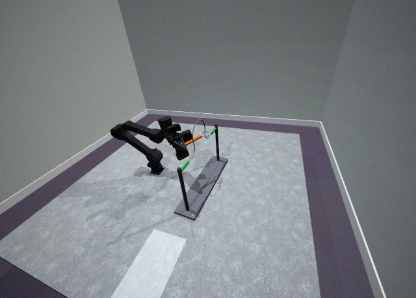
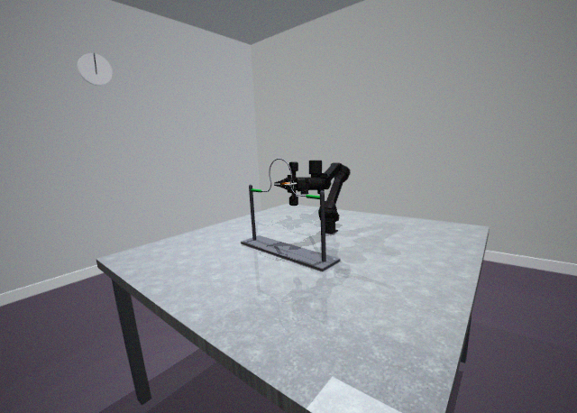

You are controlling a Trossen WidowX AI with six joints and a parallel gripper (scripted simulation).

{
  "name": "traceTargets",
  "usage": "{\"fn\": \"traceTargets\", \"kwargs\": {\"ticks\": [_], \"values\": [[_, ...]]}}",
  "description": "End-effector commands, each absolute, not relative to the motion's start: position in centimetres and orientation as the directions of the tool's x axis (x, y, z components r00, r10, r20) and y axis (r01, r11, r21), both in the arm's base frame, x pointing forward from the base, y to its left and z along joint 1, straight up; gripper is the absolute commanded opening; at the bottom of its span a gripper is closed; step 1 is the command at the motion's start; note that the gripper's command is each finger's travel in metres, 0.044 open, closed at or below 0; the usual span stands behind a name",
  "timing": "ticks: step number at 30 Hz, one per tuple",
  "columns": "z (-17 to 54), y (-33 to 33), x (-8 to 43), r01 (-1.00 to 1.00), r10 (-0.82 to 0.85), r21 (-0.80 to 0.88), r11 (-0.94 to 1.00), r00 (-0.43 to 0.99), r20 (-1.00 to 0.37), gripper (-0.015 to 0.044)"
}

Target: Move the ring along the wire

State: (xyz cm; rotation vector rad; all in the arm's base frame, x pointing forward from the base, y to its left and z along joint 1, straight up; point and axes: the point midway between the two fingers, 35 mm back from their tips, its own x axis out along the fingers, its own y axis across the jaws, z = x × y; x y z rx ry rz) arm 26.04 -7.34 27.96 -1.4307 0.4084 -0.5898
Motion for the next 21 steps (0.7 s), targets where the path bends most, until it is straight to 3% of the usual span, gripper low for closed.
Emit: {"fn": "traceTargets", "kwargs": {"ticks": [1, 21], "values": [[26.5, -7.2, 26.0, 0.134, -0.609, -0.985, 0.111, 0.792, 0.039, -0.0150], [20.0, -5.0, 27.4, 0.170, -0.510, -0.831, 0.530, 0.847, -0.152, -0.0150]]}}
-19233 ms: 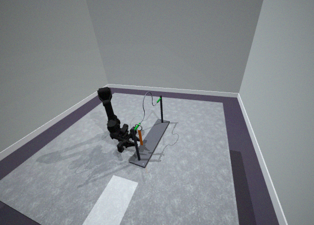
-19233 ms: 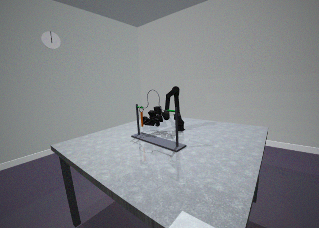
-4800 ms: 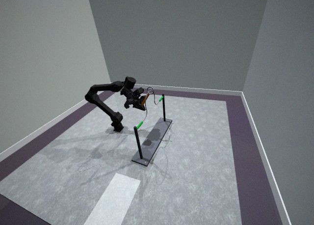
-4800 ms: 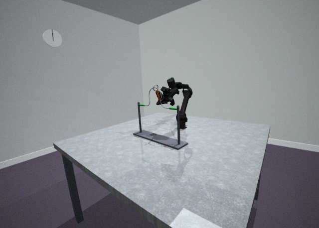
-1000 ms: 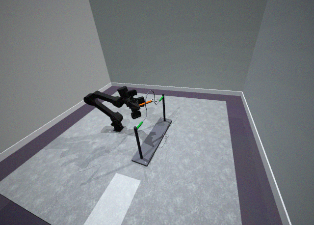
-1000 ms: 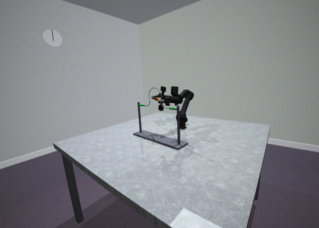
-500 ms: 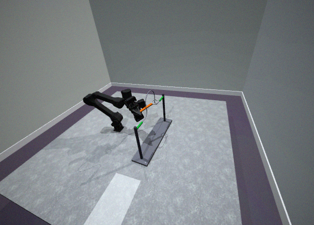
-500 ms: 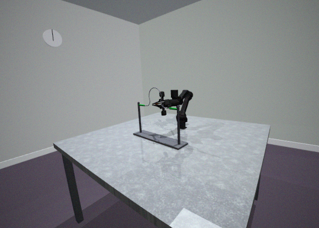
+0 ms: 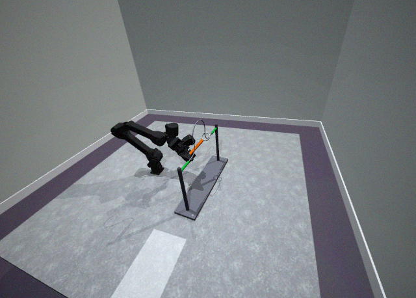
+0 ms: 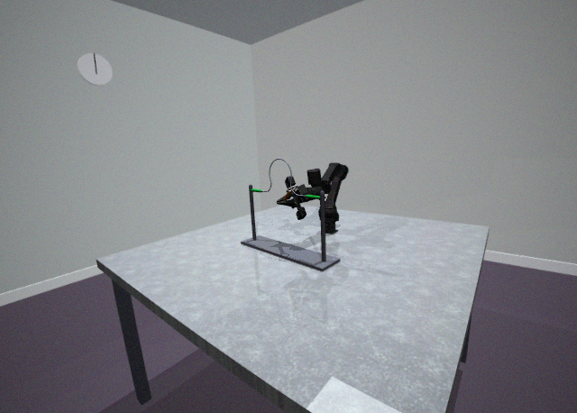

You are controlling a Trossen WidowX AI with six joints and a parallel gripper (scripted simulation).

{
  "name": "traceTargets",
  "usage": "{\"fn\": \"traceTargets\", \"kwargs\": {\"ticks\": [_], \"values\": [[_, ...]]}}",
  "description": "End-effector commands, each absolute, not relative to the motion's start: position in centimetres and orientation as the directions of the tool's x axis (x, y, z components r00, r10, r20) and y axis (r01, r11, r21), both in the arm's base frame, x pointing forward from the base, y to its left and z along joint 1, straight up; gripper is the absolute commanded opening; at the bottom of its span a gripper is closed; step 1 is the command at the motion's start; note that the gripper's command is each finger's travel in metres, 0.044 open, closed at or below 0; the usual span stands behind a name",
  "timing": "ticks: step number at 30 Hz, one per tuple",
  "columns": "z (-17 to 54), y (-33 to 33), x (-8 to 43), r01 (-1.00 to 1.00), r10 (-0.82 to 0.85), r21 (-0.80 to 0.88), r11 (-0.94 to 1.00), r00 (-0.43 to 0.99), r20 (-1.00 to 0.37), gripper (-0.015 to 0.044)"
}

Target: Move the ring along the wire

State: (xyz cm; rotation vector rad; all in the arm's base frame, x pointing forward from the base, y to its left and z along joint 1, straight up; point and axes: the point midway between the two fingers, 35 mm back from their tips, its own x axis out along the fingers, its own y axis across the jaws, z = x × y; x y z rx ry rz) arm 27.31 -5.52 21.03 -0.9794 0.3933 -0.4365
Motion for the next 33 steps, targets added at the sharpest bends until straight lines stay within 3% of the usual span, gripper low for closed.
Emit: {"fn": "traceTargets", "kwargs": {"ticks": [1, 17, 33], "values": [[19.7, -4.8, 27.4, 0.171, -0.506, -0.818, 0.550, 0.847, -0.162, -0.0150], [15.5, -0.1, 27.8, 0.189, -0.403, -0.535, 0.823, 0.859, -0.317, -0.0150], [13.6, 5.1, 28.3, 0.194, -0.276, -0.230, 0.954, 0.871, -0.407, -0.0150]]}}
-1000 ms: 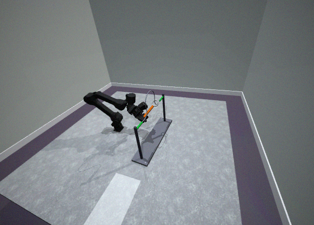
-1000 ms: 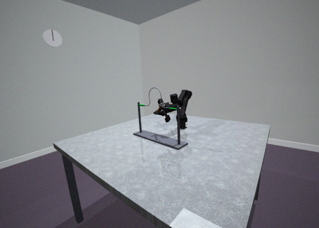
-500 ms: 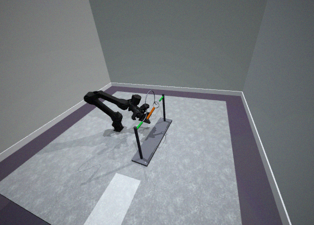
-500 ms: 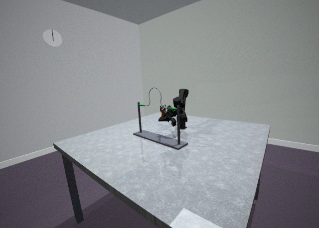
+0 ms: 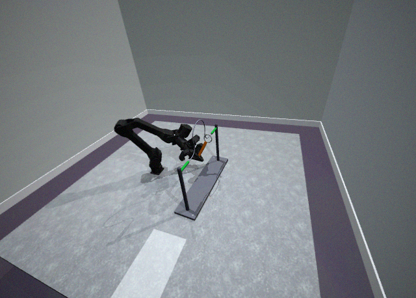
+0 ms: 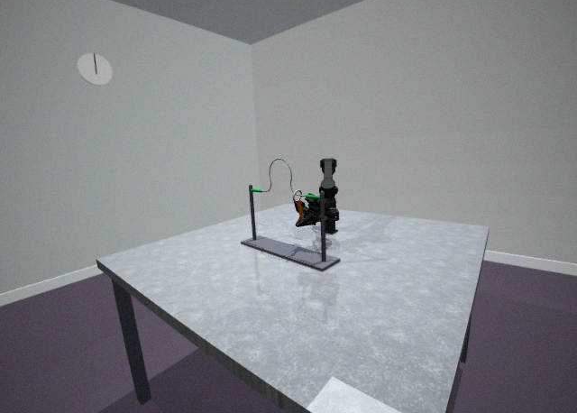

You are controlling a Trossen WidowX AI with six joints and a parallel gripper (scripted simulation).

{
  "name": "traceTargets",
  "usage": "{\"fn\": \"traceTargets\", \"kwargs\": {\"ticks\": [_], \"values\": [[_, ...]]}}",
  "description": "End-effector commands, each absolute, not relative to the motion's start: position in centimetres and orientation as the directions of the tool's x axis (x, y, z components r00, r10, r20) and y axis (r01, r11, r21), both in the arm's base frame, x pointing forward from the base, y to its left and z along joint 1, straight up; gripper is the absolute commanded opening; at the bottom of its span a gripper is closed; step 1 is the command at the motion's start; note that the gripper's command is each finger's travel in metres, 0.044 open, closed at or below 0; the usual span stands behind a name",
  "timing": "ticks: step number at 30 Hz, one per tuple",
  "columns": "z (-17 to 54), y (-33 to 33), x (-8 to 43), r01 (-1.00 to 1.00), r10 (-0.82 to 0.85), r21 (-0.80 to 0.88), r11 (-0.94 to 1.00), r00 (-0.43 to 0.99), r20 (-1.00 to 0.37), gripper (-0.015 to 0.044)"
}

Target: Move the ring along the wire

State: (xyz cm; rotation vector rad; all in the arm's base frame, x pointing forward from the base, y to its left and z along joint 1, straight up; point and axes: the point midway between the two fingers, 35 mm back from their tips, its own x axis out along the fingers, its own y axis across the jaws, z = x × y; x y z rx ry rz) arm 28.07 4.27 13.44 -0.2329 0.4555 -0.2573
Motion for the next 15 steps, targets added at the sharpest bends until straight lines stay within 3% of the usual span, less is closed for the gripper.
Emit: {"fn": "traceTargets", "kwargs": {"ticks": [1, 15], "values": [[13.6, 5.4, 28.3, 0.194, -0.269, -0.215, 0.957, 0.872, -0.410, -0.0150], [13.4, 8.6, 28.6, 0.194, -0.205, -0.070, 0.979, 0.878, -0.433, -0.0150]]}}
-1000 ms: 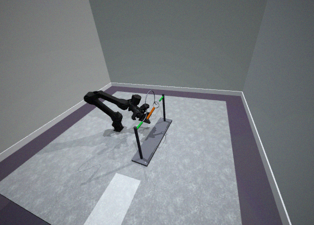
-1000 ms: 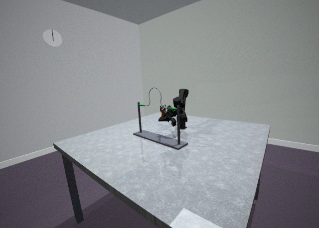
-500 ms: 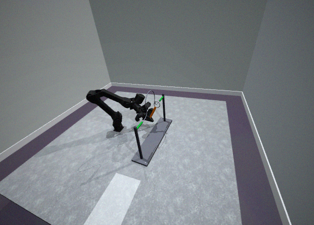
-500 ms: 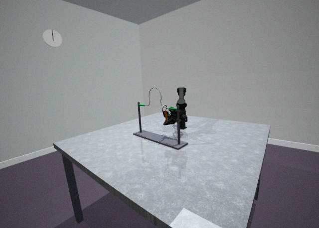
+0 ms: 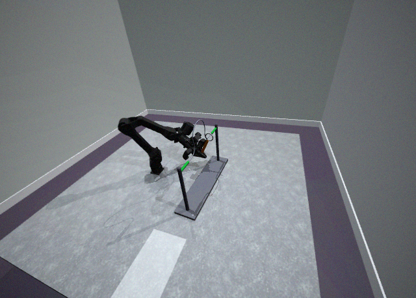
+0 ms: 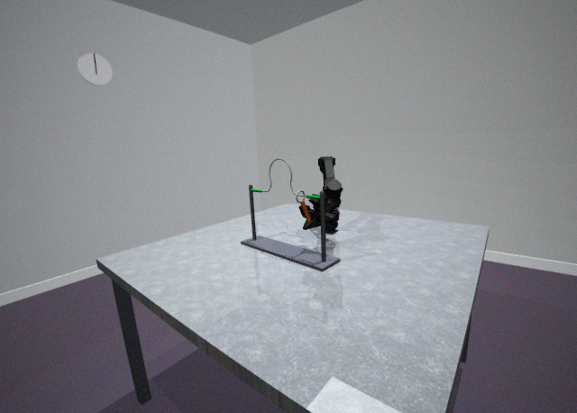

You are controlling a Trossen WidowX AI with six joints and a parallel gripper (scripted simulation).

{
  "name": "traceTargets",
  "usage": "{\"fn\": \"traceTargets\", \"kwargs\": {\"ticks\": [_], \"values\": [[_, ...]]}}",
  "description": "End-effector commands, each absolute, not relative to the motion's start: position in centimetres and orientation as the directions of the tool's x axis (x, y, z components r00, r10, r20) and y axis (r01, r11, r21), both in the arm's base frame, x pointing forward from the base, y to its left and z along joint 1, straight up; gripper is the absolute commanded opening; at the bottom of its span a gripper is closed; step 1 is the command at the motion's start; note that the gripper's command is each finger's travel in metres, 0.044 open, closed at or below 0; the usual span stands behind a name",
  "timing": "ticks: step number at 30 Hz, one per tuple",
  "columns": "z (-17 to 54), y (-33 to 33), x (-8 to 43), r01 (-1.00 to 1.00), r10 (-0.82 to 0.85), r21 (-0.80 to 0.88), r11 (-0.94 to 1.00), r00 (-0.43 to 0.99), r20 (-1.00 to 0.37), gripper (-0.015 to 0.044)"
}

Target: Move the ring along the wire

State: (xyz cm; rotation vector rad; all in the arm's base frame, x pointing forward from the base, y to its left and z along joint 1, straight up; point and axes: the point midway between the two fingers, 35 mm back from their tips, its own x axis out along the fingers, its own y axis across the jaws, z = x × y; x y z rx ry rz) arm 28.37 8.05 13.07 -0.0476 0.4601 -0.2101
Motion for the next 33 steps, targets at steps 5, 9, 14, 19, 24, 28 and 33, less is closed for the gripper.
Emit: {"fn": "traceTargets", "kwargs": {"ticks": [5, 9, 14, 19, 24, 28, 33], "values": [[13.4, 9.3, 28.6, 0.194, -0.196, -0.051, 0.980, 0.879, -0.435, -0.0150], [13.4, 9.8, 28.6, 0.194, -0.193, -0.043, 0.980, 0.879, -0.435, -0.0150], [13.4, 10.4, 28.7, 0.194, -0.191, -0.037, 0.980, 0.880, -0.435, -0.0150], [13.4, 10.9, 28.7, 0.194, -0.190, -0.035, 0.980, 0.880, -0.435, -0.0150], [13.4, 11.4, 28.8, 0.194, -0.189, -0.034, 0.980, 0.881, -0.434, -0.0150], [13.4, 11.8, 28.8, 0.194, -0.189, -0.034, 0.980, 0.881, -0.434, -0.0150], [13.4, 12.3, 28.8, 0.194, -0.189, -0.033, 0.980, 0.881, -0.433, -0.0150]]}}
